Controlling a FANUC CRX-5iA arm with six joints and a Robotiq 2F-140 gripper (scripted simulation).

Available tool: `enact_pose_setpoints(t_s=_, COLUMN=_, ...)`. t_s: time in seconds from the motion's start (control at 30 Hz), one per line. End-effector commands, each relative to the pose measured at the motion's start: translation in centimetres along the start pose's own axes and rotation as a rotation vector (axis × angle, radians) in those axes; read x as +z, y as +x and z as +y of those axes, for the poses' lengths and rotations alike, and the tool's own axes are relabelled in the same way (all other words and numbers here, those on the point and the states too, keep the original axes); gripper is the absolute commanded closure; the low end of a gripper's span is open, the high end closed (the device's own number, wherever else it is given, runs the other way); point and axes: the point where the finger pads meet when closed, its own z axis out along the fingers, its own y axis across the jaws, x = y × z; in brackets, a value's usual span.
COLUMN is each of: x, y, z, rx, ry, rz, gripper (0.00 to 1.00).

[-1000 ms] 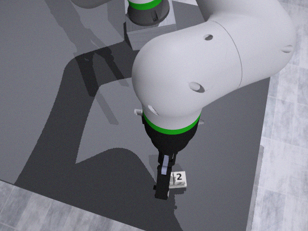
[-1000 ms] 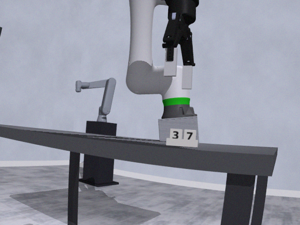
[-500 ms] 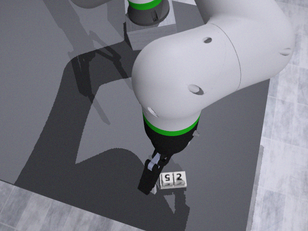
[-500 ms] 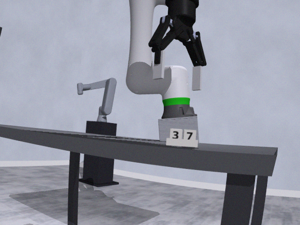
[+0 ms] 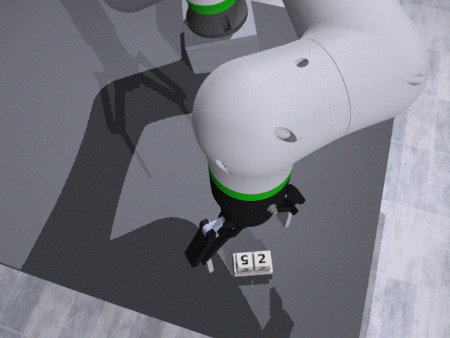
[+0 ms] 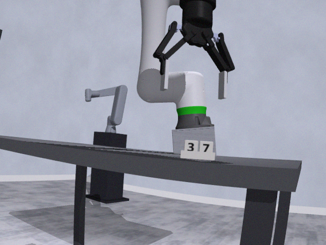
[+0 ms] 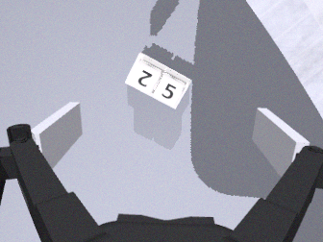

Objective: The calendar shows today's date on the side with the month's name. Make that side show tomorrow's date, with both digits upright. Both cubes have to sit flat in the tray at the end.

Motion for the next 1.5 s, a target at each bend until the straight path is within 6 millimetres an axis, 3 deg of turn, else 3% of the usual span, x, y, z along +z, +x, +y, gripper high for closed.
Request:
enact_pose_setpoints(t_s=0.0, x=0.1, y=0.0, z=0.0, rx=0.152, ry=-0.01, rz=0.0, gripper=0.0)
enact_pose_setpoints(t_s=0.2, x=0.3, y=0.0, z=0.0, rx=0.35, ry=-0.011, rz=0.001, gripper=0.0)
enact_pose_setpoints(t_s=0.3, x=0.3, y=0.0, z=0.0, rx=0.36, ry=-0.011, rz=0.001, gripper=0.0)
enact_pose_setpoints(t_s=0.33, x=0.4, y=0.0, z=0.0, rx=0.464, ry=-0.011, rz=0.001, gripper=0.0)
enact_pose_setpoints(t_s=0.8, x=0.8, y=0.0, z=0.0, rx=0.861, ry=-0.01, rz=0.003, gripper=0.0)
enact_pose_setpoints(t_s=0.9, x=0.9, y=0.0, z=0.0, rx=0.881, ry=-0.01, rz=0.003, gripper=0.0)
enact_pose_setpoints(t_s=0.93, x=1.0, y=0.0, z=0.0, rx=0.971, ry=-0.01, rz=0.004, gripper=0.0)
enact_pose_setpoints(t_s=1.37, x=1.3, y=0.0, z=0.0, rx=1.338, ry=-0.01, rz=0.006, gripper=0.0)
enact_pose_setpoints(t_s=1.47, x=1.3, y=0.0, z=0.0, rx=1.349, ry=-0.01, rz=0.006, gripper=0.0)
